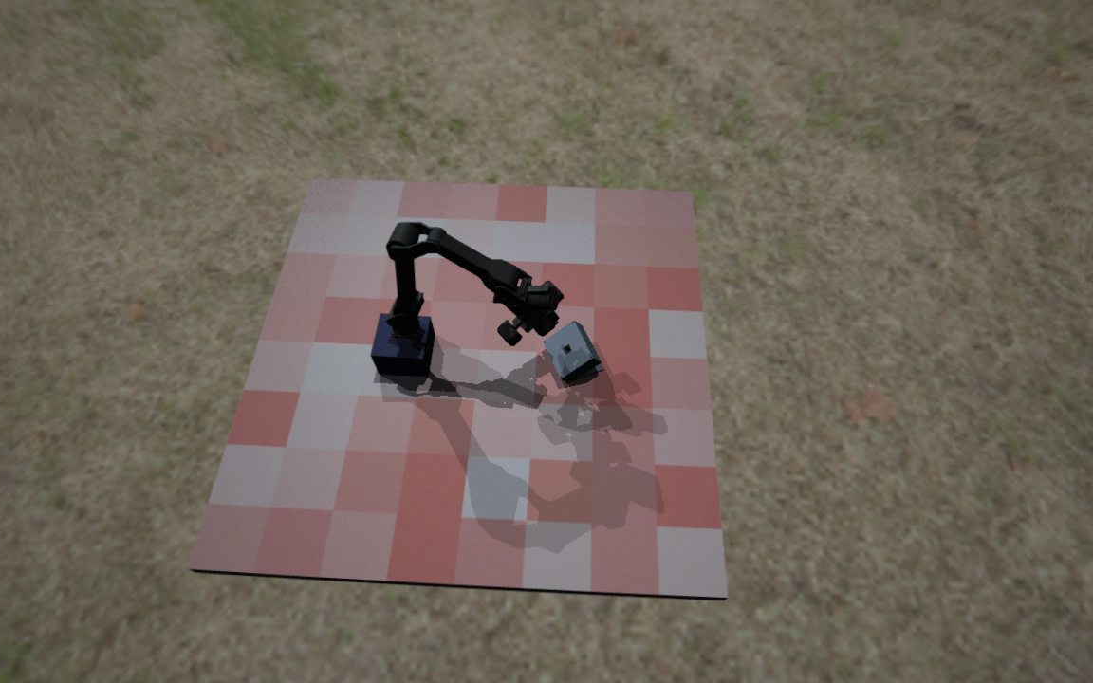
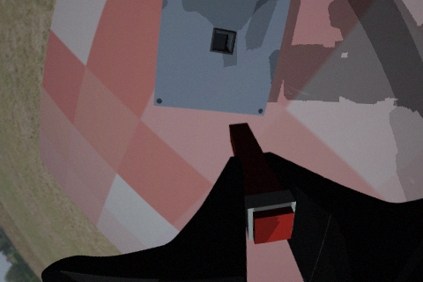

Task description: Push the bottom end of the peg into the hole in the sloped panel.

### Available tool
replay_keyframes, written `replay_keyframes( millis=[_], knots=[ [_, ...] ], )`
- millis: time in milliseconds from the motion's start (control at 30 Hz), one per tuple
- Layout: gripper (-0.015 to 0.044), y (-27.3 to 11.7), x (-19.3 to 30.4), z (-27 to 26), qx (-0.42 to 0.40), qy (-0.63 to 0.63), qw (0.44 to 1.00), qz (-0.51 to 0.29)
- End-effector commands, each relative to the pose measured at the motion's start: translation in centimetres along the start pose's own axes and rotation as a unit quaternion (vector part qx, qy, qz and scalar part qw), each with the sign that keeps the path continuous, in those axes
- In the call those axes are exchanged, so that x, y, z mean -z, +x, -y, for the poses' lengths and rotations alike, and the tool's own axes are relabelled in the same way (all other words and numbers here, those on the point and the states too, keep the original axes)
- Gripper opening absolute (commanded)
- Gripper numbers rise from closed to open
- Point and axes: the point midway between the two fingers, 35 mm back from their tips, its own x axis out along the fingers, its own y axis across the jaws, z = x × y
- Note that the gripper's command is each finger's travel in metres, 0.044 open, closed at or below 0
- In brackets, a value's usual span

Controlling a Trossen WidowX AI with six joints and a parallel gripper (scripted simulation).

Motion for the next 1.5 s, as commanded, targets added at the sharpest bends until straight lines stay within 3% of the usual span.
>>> replay_keyframes(
  millis=[0,800,1467],
  knots=[
    [0.0000,-0.3,-0.5,0.1,-0.009,0.017,1.000,0.005],
    [0.0000,-2.0,-3.5,1.4,-0.050,0.100,0.993,0.031],
    [0.0000,1.2,-4.7,1.3,-0.060,0.119,0.990,0.038]
  ],
)
